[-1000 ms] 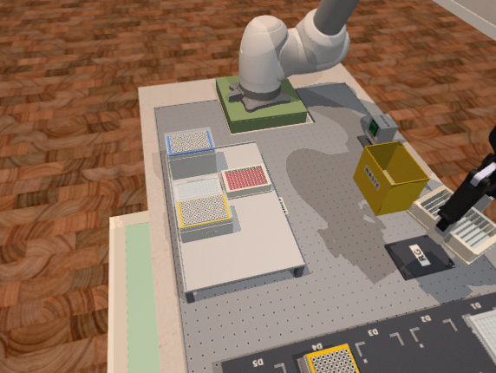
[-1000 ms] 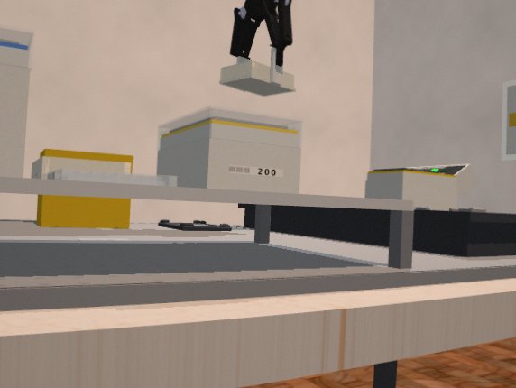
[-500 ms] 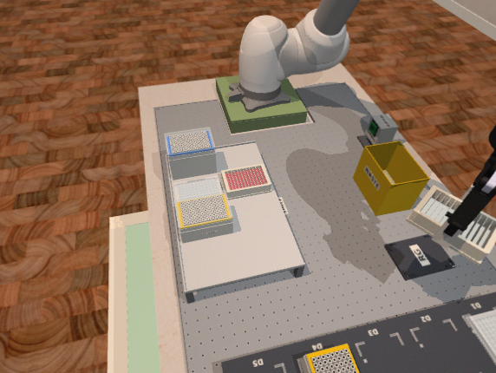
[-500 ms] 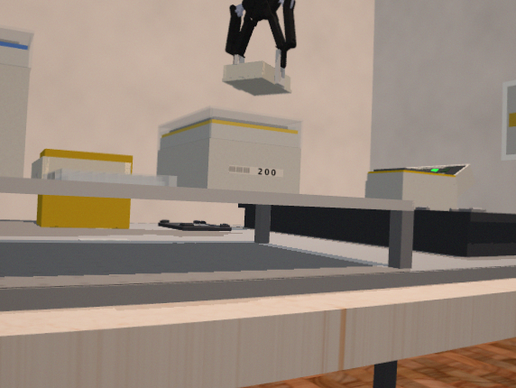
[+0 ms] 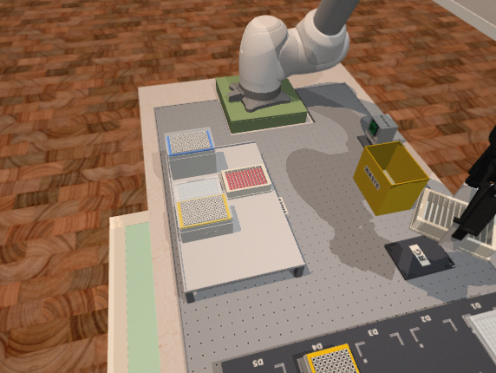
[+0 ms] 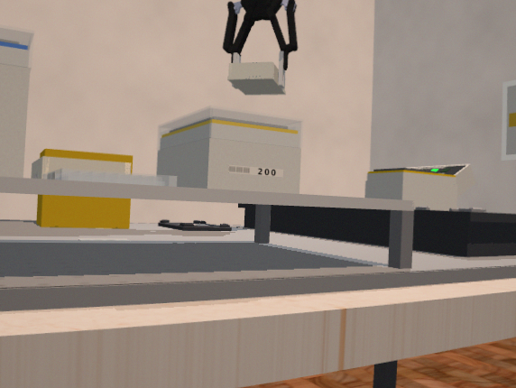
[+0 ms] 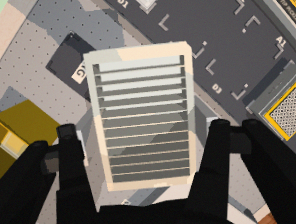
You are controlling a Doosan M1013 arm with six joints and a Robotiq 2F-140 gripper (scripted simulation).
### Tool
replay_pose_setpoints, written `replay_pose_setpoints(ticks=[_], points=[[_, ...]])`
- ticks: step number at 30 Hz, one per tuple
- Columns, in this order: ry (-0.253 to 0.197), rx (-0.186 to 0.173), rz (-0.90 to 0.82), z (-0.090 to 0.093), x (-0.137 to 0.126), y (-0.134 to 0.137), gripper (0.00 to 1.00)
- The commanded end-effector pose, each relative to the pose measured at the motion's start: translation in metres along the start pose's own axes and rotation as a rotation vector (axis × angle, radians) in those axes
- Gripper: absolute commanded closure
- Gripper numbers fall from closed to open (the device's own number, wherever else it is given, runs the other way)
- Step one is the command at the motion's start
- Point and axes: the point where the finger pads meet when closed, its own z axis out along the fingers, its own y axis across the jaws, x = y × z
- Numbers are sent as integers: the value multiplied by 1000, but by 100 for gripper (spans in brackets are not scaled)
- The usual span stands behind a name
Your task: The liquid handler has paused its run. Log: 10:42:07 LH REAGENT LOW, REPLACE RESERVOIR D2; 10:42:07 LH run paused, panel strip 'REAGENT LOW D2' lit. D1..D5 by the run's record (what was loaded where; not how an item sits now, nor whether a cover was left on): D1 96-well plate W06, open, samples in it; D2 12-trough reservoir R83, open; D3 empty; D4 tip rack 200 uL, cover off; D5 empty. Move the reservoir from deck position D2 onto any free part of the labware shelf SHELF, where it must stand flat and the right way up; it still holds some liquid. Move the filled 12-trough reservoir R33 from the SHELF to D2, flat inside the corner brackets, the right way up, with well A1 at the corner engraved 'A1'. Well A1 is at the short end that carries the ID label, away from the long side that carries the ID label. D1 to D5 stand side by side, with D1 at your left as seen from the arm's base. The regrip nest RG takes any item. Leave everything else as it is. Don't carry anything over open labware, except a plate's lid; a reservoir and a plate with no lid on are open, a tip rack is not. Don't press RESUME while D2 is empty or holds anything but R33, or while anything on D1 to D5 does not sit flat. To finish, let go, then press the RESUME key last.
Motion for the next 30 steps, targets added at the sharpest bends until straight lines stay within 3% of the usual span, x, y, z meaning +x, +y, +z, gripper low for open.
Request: replay_pose_setpoints(ticks=[1,30], points=[[0,0,-71,0,0,0,100],[0,0,-571,0,0,0,100]])
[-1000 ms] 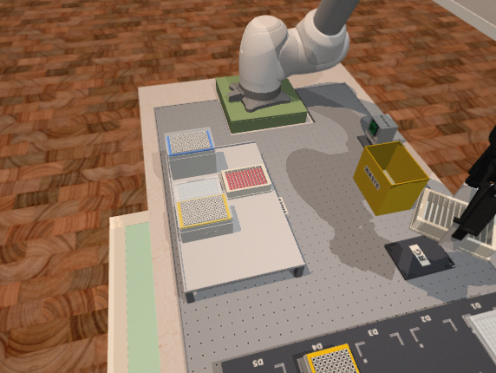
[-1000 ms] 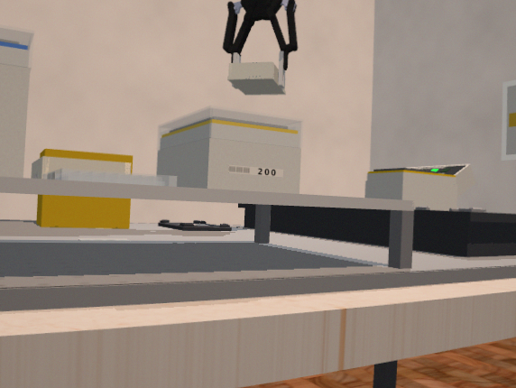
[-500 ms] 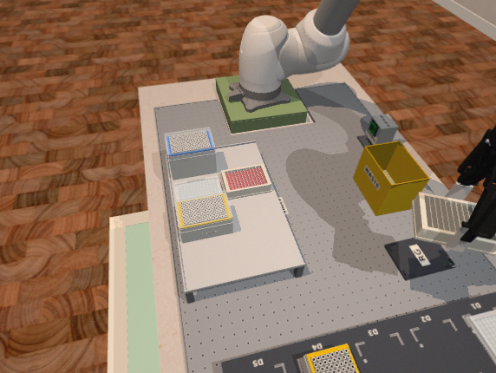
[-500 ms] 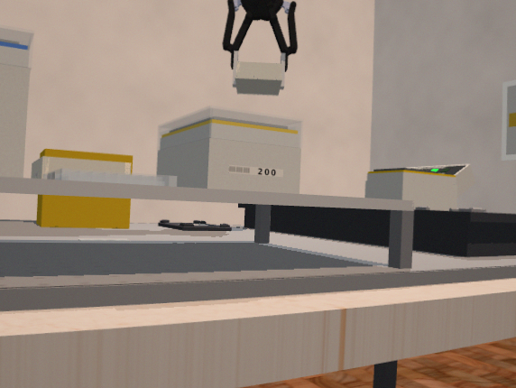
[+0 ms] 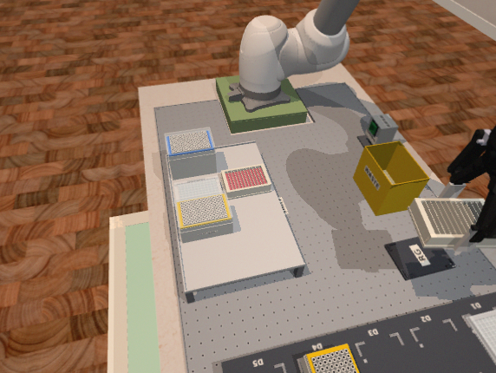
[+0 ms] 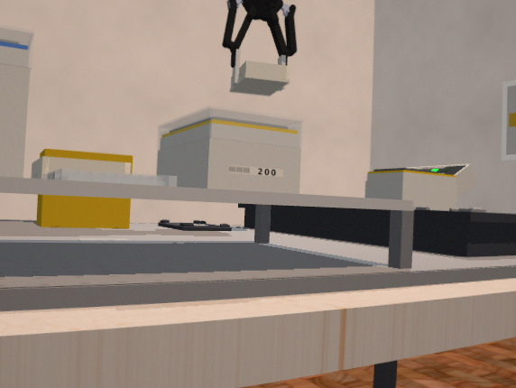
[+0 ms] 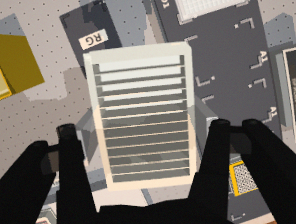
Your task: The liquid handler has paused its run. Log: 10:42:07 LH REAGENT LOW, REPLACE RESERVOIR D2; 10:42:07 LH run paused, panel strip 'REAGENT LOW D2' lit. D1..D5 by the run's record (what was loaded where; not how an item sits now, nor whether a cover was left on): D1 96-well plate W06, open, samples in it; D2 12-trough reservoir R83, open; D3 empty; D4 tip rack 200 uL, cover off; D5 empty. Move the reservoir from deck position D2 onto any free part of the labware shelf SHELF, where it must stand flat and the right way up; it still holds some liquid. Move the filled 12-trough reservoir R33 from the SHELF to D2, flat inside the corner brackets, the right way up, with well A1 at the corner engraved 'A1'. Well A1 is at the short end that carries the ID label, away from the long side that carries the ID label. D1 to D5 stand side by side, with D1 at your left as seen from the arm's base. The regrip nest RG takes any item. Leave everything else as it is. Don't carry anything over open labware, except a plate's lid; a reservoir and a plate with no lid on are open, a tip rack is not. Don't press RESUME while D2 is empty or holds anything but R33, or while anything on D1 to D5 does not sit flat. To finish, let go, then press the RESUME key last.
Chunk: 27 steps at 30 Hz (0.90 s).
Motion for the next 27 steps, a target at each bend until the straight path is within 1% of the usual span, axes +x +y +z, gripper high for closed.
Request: replay_pose_setpoints(ticks=[1,9,20,27], points=[[0,0,-71,0,0,0,100],[0,0,-231,0,0,0,100],[0,0,-242,0,0,0,100],[0,0,-242,0,-14,3,100]])
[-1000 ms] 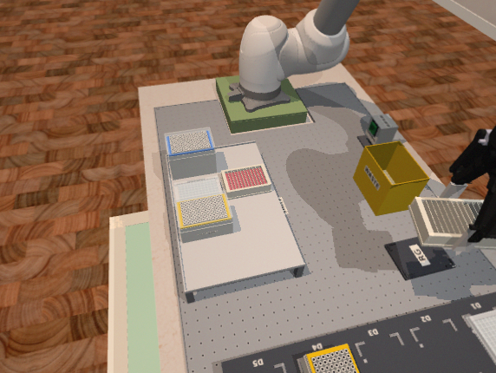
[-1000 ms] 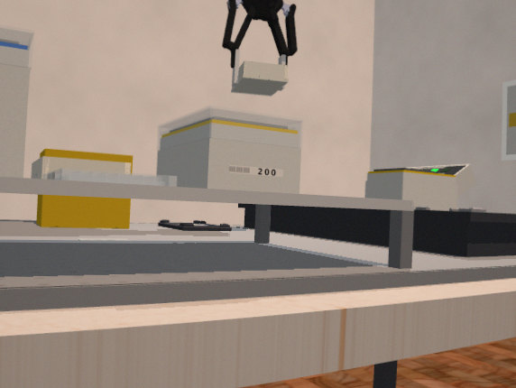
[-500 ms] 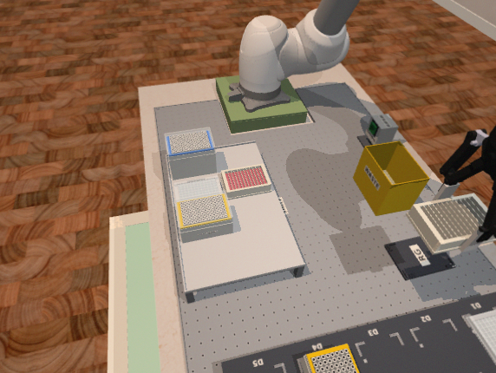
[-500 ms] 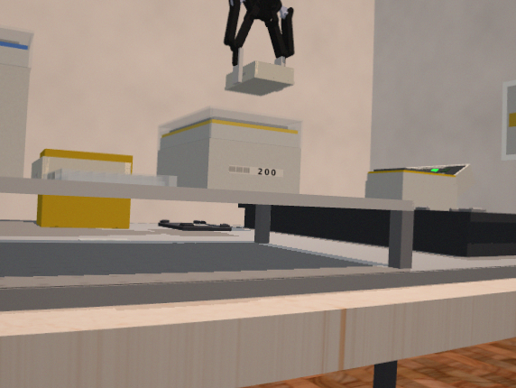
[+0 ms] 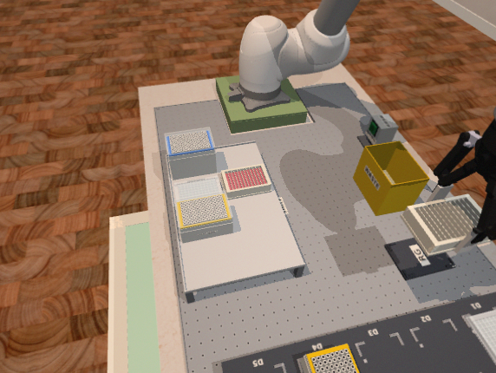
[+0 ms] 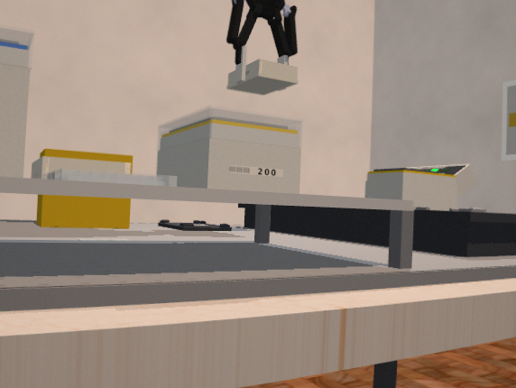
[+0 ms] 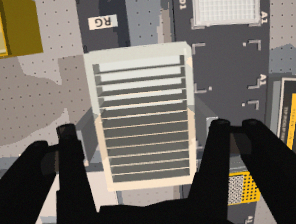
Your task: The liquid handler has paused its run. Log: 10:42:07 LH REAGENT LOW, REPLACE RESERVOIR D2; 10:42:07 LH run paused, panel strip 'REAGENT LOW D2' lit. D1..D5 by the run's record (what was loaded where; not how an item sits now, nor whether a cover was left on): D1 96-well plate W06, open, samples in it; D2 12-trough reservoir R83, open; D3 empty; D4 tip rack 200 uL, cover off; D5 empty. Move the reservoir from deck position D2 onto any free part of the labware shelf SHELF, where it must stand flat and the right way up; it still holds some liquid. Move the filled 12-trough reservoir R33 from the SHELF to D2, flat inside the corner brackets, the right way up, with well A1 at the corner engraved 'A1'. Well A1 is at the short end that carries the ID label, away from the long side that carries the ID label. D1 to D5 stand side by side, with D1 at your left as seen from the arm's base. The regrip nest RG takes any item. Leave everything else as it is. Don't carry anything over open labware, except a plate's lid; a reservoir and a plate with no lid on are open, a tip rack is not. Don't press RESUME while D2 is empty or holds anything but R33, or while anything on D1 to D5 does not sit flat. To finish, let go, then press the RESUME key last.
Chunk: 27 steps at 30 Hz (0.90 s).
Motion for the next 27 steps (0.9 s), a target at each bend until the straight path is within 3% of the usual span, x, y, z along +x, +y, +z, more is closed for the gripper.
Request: replay_pose_setpoints(ticks=[1,27], points=[[0,0,0,0,-2,0,100],[0,0,0,0,-58,0,100]])
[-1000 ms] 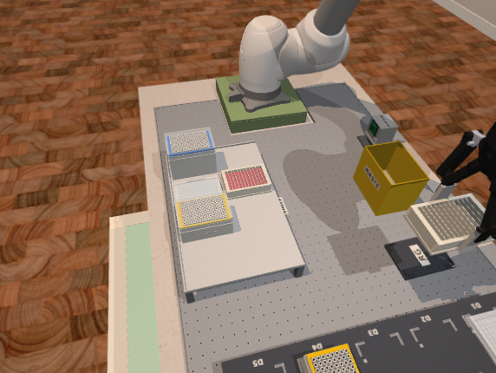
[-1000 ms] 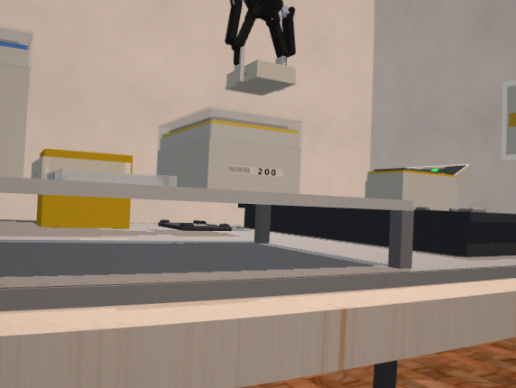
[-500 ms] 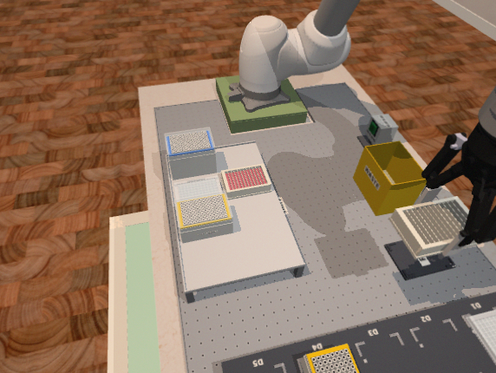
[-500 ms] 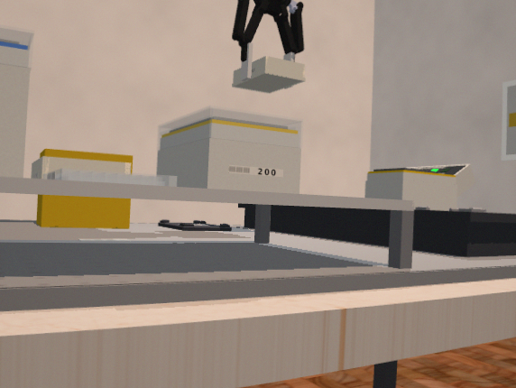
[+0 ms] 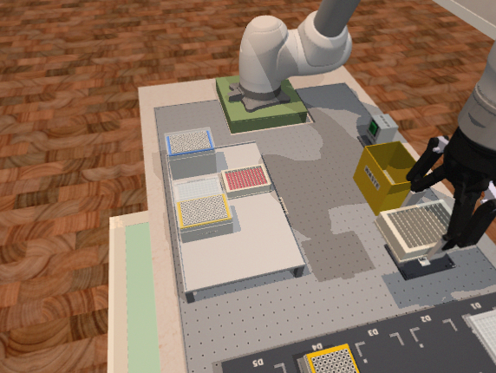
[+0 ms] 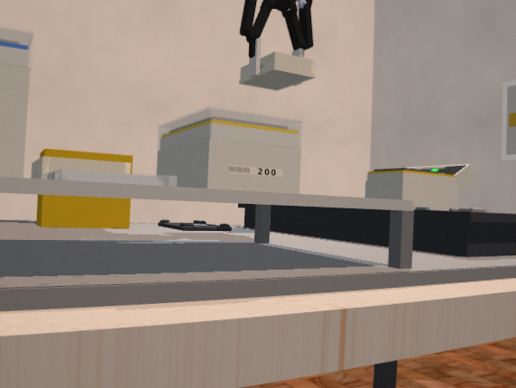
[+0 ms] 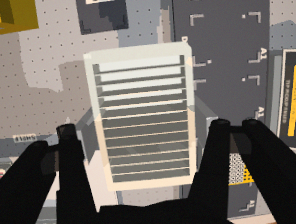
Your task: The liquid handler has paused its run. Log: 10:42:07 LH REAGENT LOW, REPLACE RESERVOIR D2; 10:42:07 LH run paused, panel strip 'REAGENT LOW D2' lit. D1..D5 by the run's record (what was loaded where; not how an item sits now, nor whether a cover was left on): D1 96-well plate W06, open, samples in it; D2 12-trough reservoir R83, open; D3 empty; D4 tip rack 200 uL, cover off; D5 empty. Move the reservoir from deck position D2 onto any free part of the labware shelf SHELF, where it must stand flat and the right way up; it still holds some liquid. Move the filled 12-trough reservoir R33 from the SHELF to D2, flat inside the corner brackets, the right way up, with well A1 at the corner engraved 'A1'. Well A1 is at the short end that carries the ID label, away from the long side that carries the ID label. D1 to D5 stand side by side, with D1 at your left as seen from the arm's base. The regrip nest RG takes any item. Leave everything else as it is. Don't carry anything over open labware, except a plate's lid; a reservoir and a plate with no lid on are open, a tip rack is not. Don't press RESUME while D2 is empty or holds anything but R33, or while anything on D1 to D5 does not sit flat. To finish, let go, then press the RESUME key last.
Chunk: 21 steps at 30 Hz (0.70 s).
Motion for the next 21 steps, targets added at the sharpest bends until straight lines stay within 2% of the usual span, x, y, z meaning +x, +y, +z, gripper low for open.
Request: replay_pose_setpoints(ticks=[1,21], points=[[0,0,0,0,-7,0,100],[0,0,0,0,-49,0,100]])
